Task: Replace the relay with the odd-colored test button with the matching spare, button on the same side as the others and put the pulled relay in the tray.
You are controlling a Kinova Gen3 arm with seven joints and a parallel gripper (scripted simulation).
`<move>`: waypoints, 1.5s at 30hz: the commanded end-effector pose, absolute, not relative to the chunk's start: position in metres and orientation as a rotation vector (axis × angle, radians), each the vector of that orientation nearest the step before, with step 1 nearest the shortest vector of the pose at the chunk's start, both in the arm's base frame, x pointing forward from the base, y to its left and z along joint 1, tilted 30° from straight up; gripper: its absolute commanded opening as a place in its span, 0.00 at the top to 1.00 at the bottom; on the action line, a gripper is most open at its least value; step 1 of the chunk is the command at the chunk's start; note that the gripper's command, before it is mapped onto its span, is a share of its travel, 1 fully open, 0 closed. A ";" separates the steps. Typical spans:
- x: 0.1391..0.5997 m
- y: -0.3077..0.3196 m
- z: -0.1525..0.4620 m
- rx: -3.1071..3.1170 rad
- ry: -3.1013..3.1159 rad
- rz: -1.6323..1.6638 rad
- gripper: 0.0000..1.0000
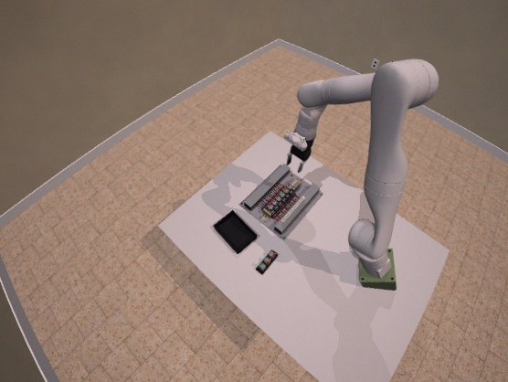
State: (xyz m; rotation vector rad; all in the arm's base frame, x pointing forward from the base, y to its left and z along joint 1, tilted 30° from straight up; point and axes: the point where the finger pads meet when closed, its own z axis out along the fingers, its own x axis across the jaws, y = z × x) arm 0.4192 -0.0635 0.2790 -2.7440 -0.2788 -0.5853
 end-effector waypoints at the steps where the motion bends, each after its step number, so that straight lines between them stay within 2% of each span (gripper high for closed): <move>1: 0.419 -0.064 0.279 -2.744 -0.278 -0.587 0.00; 10: 0.419 -0.064 0.279 -2.744 -0.278 -0.587 0.00; 42: 0.440 0.020 0.211 -2.745 -0.277 -0.587 0.00; 45: 0.441 0.011 0.213 -2.751 -0.251 -0.597 0.00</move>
